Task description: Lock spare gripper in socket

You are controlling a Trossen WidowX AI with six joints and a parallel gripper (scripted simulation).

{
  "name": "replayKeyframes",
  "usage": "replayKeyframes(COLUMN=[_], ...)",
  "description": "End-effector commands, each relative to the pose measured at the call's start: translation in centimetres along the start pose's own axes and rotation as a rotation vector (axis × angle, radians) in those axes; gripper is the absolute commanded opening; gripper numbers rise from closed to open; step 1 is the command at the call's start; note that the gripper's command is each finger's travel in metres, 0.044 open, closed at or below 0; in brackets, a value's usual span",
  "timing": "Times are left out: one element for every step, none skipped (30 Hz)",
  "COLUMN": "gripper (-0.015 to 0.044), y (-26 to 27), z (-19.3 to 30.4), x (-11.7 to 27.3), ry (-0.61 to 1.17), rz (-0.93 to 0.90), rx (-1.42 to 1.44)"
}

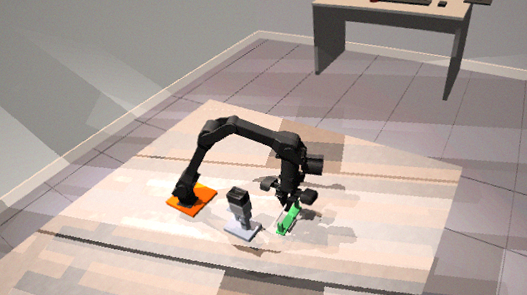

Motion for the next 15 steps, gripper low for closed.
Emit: replayKeyframes(gripper=[0.0000,0.0000,0.0000,0.0000,0.0000,0.0000,0.0000,0.0000,0.0000,0.0007,0.0000,0.0000,0.0000,0.0000,0.0000], y=[0.0,0.0,0.0,0.1,0.1,0.1,0.2,0.2,0.2,0.2,0.2,0.2,0.2,0.2,0.2], z=[0.4,0.5,0.6,0.7,0.7,0.8,0.8,0.8,0.8,0.6,0.6,0.6,0.6,0.6,0.6], x=[1.4,1.6,1.9,2.1,2.4,2.6,2.7,2.8,2.8,2.2,2.2,2.2,2.2,2.2,2.2], ry=[0.003,0.003,0.003,0.003,0.003,0.003,0.003,0.003,0.003,-0.001,-0.001,-0.001,-0.001,-0.001,-0.001], rz=[0.007,0.007,0.007,0.007,0.007,0.007,0.007,0.007,0.007,0.003,0.003,0.003,0.003,0.003,0.003], rx=[0.000,0.000,0.000,0.000,0.000,0.000,0.000,0.000,0.000,-0.001,-0.001,-0.001,-0.001,-0.001,-0.001])
Point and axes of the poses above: the point midway between the two fingers, 35 mm back from their tips, its own x axis back along the fingers, its own y axis across the jaws, z = x × y, the point moved 1 cm from there along x, back along the fingers, and after that the axes turned 5 degrees about x, right-handed, at the moved point
